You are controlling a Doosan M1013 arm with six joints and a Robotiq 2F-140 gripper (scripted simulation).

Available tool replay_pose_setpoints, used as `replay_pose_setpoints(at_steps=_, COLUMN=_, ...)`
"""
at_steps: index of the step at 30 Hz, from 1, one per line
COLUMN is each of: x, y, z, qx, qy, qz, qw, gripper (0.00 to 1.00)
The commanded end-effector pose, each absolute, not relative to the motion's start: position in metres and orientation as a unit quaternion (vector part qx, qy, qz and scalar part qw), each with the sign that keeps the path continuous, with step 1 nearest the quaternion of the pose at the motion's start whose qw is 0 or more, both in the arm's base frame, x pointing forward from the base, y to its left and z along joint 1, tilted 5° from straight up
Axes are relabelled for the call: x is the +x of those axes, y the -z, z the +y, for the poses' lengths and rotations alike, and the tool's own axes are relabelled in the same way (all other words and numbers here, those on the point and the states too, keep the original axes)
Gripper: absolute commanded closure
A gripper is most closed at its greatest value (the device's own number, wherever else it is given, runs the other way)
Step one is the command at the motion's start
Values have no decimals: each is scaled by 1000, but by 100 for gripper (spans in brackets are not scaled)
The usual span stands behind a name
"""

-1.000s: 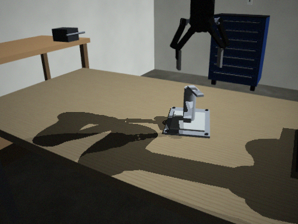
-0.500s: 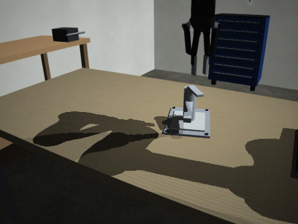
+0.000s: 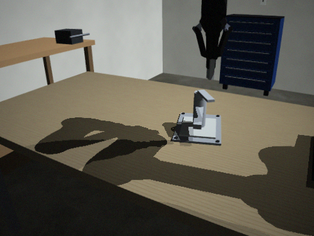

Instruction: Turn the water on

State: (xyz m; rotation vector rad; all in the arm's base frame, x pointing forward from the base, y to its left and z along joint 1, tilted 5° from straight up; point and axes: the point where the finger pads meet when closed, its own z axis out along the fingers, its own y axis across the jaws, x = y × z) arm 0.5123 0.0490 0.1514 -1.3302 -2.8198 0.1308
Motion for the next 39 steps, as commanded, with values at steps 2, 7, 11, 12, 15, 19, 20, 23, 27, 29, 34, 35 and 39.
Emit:
replay_pose_setpoints(at_steps=2, x=512, y=-151, z=49, qx=-426, qy=-42, qz=-904, qw=11, gripper=100)
replay_pose_setpoints(at_steps=7, x=512, y=-151, z=49, qx=-426, qy=-42, qz=-904, qw=11, gripper=100)
replay_pose_setpoints(at_steps=11, x=512, y=-151, z=49, qx=-426, qy=-42, qz=-904, qw=11, gripper=100)
replay_pose_setpoints(at_steps=12, x=512, y=-151, z=49, qx=-426, qy=-42, qz=-904, qw=11, gripper=100)
replay_pose_setpoints(at_steps=15, x=512, y=-151, z=49, qx=-426, qy=-42, qz=-904, qw=11, gripper=100)
replay_pose_setpoints(at_steps=19, x=512, y=-151, z=49, qx=-426, qy=-42, qz=-904, qw=11, gripper=63)
replay_pose_setpoints(at_steps=20, x=512, y=-151, z=49, qx=-426, qy=-42, qz=-904, qw=11, gripper=63)
replay_pose_setpoints(at_steps=23, x=512, y=-151, z=49, qx=-426, qy=-42, qz=-904, qw=11, gripper=63)
replay_pose_setpoints(at_steps=27, x=512, y=-151, z=49, qx=-426, qy=-42, qz=-904, qw=11, gripper=63)
replay_pose_setpoints(at_steps=29, x=512, y=-151, z=49, qx=-426, qy=-42, qz=-904, qw=11, gripper=63)
replay_pose_setpoints(at_steps=34, x=512, y=-151, z=49, qx=-426, qy=-42, qz=-904, qw=11, gripper=63)
replay_pose_setpoints(at_steps=35, x=512, y=-151, z=49, qx=-426, qy=-42, qz=-904, qw=11, gripper=63)
replay_pose_setpoints(at_steps=39, x=512, y=-151, z=49, qx=-426, qy=-42, qz=-904, qw=11, gripper=63)
